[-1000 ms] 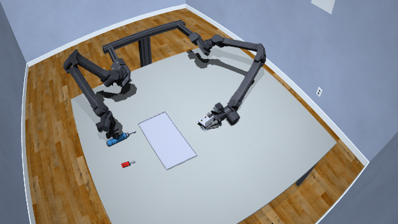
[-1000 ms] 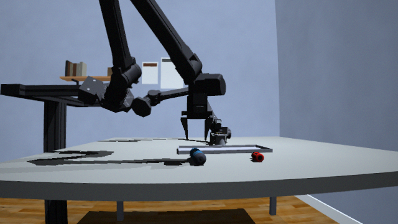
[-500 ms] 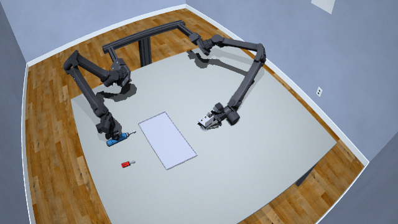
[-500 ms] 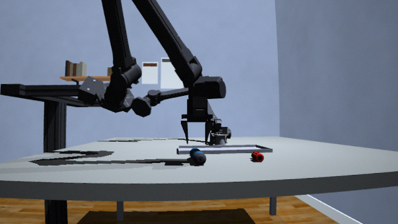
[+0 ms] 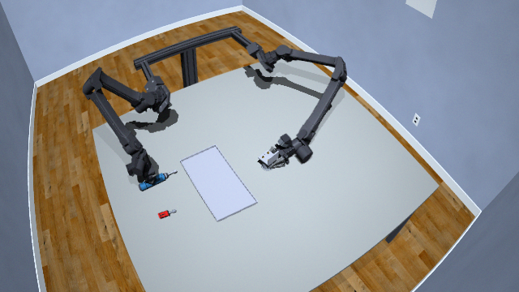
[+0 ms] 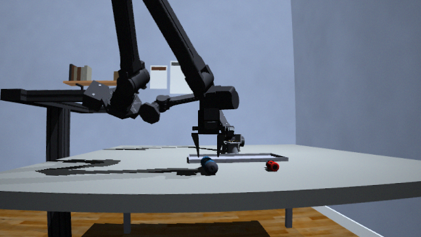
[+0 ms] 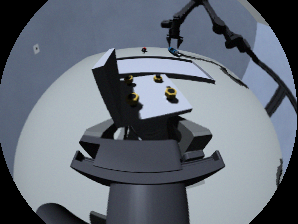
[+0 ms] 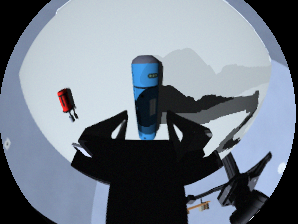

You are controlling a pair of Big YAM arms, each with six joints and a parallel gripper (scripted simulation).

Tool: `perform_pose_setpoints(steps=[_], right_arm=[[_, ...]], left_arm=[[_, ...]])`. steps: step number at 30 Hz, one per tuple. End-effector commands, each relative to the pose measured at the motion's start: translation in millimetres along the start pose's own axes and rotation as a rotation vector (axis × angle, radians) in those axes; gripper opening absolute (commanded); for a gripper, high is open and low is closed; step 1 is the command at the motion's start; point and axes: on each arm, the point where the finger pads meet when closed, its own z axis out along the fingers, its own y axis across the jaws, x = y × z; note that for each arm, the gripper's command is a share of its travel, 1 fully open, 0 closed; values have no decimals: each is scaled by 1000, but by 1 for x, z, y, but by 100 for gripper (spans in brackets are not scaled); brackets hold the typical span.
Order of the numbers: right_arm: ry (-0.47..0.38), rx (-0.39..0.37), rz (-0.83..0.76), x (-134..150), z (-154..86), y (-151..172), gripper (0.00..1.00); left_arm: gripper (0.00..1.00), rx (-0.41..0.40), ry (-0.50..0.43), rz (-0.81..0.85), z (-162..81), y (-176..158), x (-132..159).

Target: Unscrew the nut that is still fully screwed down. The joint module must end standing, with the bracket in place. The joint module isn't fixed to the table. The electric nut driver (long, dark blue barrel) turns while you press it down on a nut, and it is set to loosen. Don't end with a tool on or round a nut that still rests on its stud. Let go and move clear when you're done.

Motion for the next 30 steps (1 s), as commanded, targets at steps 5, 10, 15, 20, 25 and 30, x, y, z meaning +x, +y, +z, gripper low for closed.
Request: perform_pose_setpoints(steps=[5, 10, 15, 20, 25, 30], right_arm=[[-9, -5, -5, -3, 15, 6, 65], [-9, -5, -3, -4, 17, 6, 65], [-9, -5, -2, -5, 25, 6, 65], [-9, -4, -2, -4, 34, 5, 65], [-5, -15, -12, 0, 33, 10, 65], [-12, -23, 1, -4, 30, 10, 65]], left_arm=[[59, -5, -2, 10, 1, 4, -5], [59, -5, -2, 10, 1, 4, -5], [59, -5, -2, 10, 1, 4, -5], [59, -5, -2, 10, 1, 4, -5], [59, -5, -2, 10, 1, 4, -5], [59, -5, -2, 10, 1, 4, -5]])
